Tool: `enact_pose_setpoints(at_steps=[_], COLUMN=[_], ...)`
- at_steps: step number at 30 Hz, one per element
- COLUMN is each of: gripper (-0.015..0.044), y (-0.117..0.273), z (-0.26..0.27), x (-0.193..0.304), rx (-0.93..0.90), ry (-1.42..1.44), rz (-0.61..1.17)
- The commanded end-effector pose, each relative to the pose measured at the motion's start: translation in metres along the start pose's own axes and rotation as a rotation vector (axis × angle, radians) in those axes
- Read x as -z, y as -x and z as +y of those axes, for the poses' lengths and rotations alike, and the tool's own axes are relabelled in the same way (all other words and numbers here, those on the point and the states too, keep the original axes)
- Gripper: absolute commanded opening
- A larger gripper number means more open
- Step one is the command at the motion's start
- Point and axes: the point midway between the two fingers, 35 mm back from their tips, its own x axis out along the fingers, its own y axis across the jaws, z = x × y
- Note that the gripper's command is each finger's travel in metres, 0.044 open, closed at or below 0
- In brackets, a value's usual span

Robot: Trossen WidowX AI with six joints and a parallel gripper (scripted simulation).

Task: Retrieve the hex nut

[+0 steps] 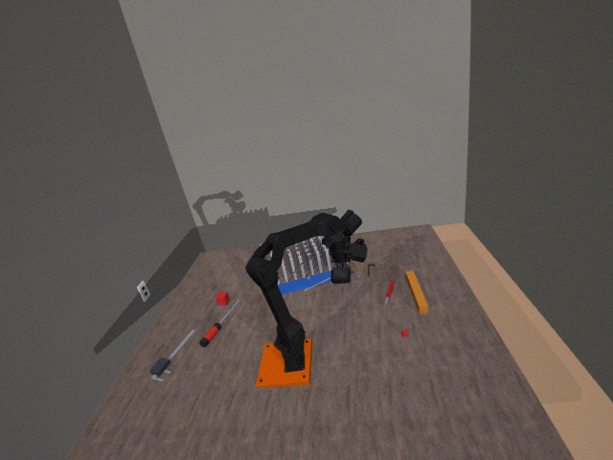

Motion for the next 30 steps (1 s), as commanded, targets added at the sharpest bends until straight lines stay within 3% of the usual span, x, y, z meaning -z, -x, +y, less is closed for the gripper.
enact_pose_setpoints(at_steps=[1, 30], gripper=[0.0, 0.0], y=[0.004, 0.017], z=[0.005, 0.013], x=[-0.009, -0.069], rx=[-0.003, 0.194], ry=[0.118, 0.955], rz=[-0.04, -0.26])
